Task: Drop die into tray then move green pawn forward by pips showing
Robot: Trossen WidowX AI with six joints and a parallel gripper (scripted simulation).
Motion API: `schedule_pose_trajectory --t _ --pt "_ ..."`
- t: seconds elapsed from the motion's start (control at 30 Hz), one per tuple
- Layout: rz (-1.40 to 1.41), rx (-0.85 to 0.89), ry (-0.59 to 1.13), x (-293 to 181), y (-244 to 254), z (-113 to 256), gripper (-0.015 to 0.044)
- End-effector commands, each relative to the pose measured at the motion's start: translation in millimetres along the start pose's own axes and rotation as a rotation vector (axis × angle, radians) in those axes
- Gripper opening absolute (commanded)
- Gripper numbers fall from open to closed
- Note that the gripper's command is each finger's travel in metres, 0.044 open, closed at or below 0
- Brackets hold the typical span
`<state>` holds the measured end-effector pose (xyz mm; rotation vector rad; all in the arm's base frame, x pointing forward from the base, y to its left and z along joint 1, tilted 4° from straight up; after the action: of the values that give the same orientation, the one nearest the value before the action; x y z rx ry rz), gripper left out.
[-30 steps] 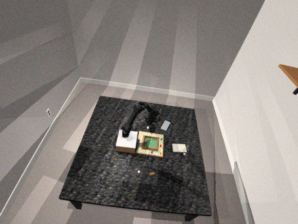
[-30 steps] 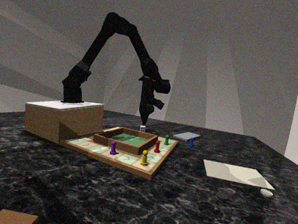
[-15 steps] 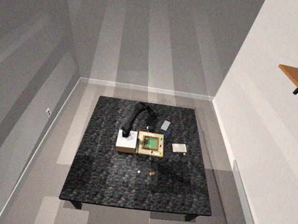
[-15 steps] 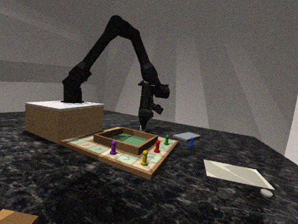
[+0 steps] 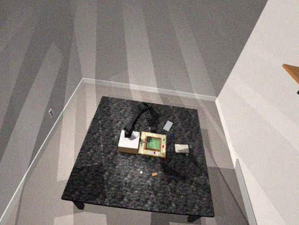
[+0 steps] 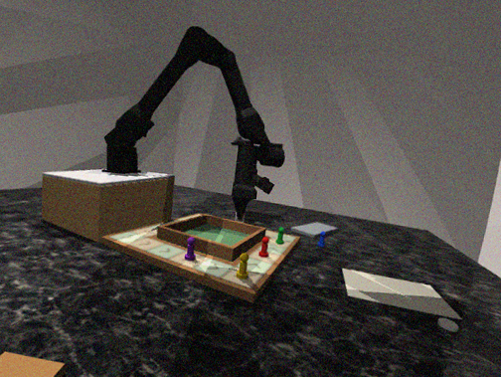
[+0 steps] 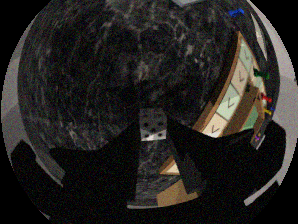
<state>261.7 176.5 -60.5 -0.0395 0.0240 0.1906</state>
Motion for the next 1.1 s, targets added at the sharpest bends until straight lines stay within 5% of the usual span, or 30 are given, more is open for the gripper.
schedule_pose_trajectory --t 0.0,0.47,1.07 --pt "0.005 -0.005 -0.001 1.3 -0.1 4.8 0.0000" --pt "0.005 -0.004 -0.002 8.1 4.1 121.0 0.0000" --pt "-0.134 -0.006 -0.005 15.4 -67.9 110.8 0.0000"
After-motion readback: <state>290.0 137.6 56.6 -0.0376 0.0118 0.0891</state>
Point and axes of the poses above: the point midway between the two fingers, 35 mm back from their tips, its own z axis back along the fingers, its own y axis across the jaws, x = y × z, the point moved 2 cm from there along z, back along the fingers, and after that the axes turned 7 degrees about -z, right-handed, at the moved point
